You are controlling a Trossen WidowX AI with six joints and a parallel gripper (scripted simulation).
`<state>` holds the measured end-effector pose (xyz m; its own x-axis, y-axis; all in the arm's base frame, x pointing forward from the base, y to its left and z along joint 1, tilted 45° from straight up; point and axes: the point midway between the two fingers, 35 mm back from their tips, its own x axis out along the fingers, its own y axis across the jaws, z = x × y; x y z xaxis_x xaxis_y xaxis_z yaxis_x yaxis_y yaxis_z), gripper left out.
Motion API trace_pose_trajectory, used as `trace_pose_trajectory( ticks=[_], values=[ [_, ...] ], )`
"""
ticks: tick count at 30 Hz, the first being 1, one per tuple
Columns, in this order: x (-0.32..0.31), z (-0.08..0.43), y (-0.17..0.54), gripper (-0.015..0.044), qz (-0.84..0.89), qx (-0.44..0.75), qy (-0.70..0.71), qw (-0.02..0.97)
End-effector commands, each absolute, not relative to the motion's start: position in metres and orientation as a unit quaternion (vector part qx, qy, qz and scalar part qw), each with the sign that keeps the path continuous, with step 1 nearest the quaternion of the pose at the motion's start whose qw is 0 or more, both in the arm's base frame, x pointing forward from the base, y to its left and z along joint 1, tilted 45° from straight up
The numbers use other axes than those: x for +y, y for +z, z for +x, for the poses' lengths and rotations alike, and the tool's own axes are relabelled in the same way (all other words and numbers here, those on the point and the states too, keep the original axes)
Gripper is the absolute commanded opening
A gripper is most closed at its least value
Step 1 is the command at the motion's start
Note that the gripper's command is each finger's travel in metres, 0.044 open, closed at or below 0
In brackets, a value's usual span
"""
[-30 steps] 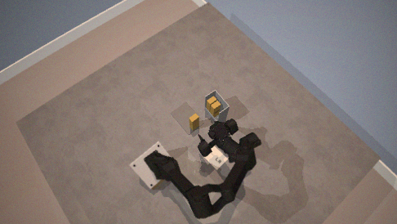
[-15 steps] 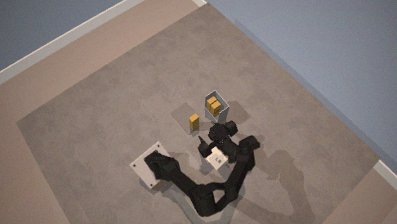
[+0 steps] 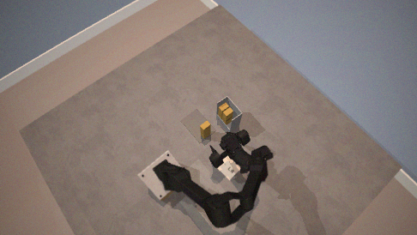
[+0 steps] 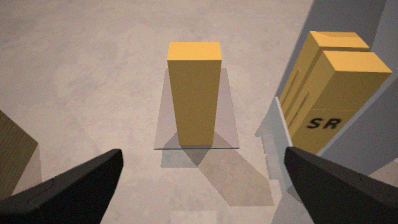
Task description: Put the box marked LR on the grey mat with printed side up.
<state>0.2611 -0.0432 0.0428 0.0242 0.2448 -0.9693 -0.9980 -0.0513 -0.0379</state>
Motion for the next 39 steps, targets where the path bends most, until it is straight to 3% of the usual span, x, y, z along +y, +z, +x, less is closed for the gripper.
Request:
trace_pose_trajectory(
  ticks=[1,39],
  values=[
    [-0.045,0.260,0.034,0.0440,-0.456,0.415,0.566,0.548],
    [-0.048,0.263,-0.012,0.0440,-0.454,0.414,0.565,0.551]
  ],
)
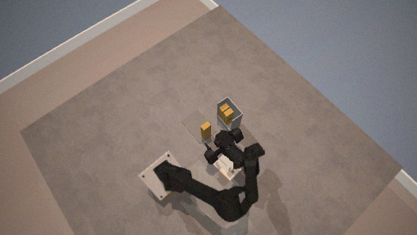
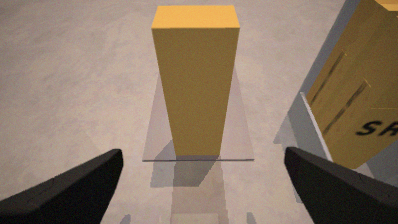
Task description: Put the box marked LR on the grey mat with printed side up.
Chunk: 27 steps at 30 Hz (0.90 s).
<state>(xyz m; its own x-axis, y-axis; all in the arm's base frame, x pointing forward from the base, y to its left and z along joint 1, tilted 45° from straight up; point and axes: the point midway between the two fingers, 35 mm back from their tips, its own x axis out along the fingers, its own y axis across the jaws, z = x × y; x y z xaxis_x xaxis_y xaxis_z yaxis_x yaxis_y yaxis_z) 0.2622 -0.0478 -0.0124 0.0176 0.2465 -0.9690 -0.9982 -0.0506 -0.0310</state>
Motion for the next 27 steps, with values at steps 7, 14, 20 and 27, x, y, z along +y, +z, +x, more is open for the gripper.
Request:
trace_pose_trajectory(
  ticks=[7,14,20,27],
  values=[
    [-0.048,0.263,-0.012,0.0440,-0.454,0.414,0.565,0.551],
    [-0.048,0.263,-0.012,0.0440,-0.454,0.414,0.565,0.551],
    [-0.048,0.263,-0.006,0.0440,-0.454,0.414,0.565,0.550],
    [-0.047,0.263,0.005,0.0440,-0.455,0.414,0.565,0.550]
  ],
)
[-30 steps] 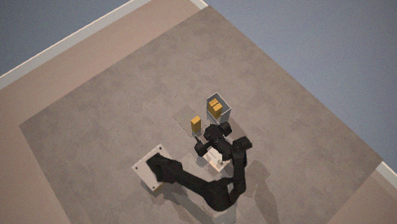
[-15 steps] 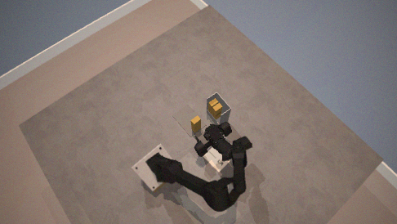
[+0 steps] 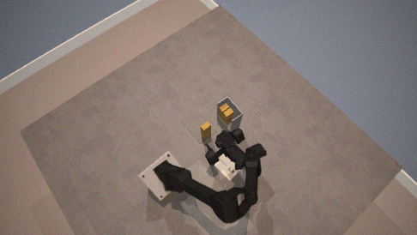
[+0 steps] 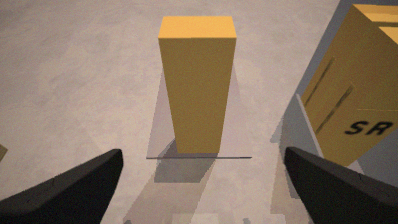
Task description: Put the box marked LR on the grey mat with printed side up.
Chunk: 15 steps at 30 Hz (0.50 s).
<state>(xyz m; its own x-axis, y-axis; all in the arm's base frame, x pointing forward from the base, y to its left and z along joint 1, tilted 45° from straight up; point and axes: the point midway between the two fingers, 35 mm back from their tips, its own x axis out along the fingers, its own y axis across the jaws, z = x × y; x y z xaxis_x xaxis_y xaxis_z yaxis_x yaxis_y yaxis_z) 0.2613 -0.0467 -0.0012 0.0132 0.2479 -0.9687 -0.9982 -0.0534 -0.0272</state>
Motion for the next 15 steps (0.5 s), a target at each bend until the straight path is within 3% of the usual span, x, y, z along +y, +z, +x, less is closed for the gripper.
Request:
trace_pose_trajectory(
  ticks=[1,15],
  values=[
    [-0.047,0.263,0.007,0.0440,-0.455,0.414,0.565,0.550],
    [-0.045,0.261,0.029,0.0440,-0.455,0.415,0.566,0.549]
  ],
)
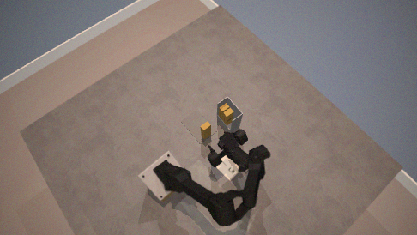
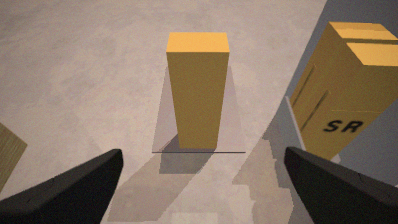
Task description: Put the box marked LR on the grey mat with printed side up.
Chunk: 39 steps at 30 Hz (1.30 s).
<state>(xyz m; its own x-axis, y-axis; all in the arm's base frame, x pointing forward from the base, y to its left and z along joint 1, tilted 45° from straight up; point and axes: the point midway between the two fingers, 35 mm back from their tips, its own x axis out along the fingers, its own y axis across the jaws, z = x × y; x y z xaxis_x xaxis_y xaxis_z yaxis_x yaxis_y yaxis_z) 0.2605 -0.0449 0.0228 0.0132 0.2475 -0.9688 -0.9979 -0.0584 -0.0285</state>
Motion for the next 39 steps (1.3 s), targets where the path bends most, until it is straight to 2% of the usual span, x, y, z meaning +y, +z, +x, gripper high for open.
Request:
trace_pose_trajectory(
  ticks=[1,39],
  values=[
    [-0.045,0.261,0.030,0.0440,-0.455,0.415,0.566,0.549],
    [-0.013,0.257,0.076,0.0440,-0.455,0.414,0.566,0.548]
  ],
)
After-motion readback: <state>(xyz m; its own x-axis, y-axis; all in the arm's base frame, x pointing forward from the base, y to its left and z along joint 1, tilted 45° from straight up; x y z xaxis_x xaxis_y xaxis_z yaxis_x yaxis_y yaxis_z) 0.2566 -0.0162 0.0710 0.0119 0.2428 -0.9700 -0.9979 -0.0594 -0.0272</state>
